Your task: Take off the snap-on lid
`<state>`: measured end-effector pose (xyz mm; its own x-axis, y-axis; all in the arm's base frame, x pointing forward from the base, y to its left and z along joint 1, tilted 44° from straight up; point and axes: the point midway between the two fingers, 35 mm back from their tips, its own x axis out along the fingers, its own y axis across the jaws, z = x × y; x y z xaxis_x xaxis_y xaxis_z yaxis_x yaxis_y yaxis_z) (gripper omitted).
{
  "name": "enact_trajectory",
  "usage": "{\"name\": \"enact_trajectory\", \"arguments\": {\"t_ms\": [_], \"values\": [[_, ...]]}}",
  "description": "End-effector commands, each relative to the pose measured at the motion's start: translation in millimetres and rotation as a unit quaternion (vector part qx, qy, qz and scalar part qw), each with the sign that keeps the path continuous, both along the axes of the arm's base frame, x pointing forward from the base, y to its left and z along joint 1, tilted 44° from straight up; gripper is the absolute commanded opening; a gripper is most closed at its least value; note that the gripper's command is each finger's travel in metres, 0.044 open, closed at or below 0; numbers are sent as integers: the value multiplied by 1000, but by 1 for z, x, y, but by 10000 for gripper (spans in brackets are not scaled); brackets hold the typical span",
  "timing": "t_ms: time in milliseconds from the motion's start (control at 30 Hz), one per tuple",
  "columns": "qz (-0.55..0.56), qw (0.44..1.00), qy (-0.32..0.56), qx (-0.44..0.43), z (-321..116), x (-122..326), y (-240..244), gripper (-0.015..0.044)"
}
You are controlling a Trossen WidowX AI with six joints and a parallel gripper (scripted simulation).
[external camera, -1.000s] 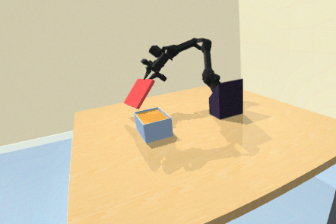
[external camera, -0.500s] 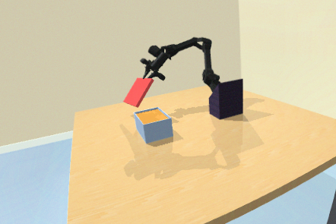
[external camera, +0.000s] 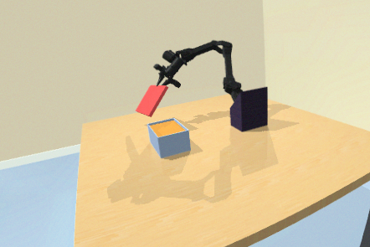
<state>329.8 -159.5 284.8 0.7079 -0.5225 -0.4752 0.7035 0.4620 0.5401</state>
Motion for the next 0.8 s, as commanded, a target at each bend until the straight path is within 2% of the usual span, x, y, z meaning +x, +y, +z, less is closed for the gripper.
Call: {"name": "enact_trajectory", "arguments": {"t_ms": [0, 267, 767], "values": [[7, 1000, -8, -2, 13, 1, -4, 0], [7, 1000, -9, -2, 24, -2, -14, 0], [7, 1000, -9, -3, 16, -4, -19, 0]]}}
